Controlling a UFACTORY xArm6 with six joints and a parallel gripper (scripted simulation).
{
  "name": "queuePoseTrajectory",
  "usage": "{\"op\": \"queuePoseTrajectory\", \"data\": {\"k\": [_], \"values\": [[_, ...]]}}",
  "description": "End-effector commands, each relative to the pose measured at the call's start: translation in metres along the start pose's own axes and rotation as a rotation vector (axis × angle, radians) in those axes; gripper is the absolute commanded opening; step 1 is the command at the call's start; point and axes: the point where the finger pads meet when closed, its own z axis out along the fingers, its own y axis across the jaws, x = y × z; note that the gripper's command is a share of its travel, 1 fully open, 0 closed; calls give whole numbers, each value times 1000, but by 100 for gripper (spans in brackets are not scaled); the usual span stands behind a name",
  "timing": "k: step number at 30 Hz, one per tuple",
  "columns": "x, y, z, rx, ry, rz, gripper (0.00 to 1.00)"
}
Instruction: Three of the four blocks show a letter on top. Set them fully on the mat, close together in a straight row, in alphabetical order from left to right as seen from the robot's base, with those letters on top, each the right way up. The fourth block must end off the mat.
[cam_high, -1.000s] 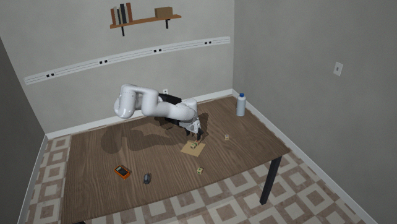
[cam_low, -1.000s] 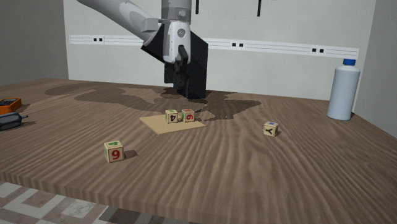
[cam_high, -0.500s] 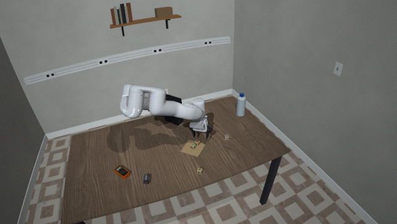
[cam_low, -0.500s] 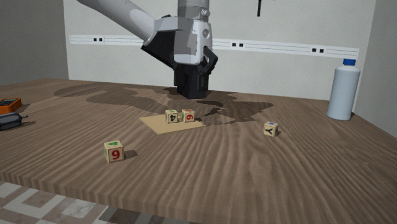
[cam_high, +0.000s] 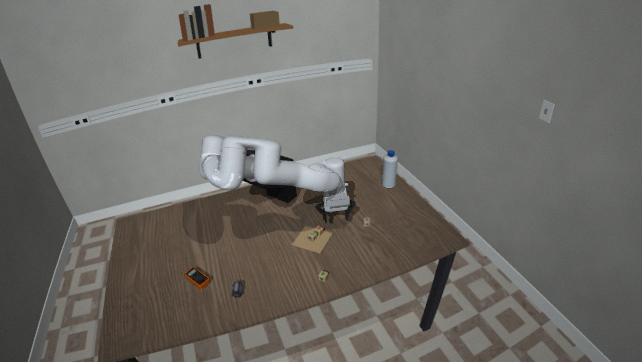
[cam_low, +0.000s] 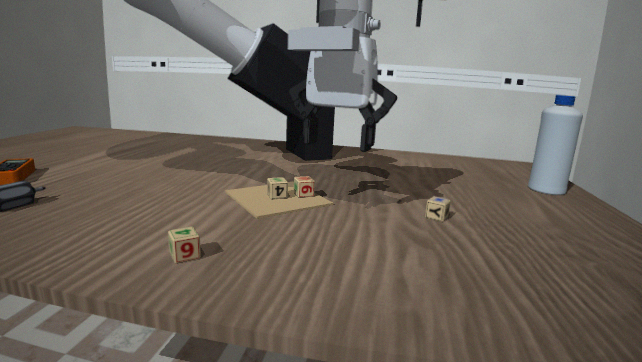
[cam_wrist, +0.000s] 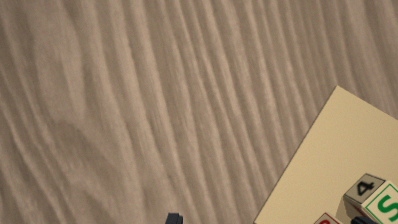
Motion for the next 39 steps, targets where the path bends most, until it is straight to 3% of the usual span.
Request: {"op": "queuePoseTrajectory", "data": {"k": [1, 39], "values": [[-1, -19, -1, -10, -4, -138, 100], [-43, -125, 3, -1, -13, -1083, 100]]}}
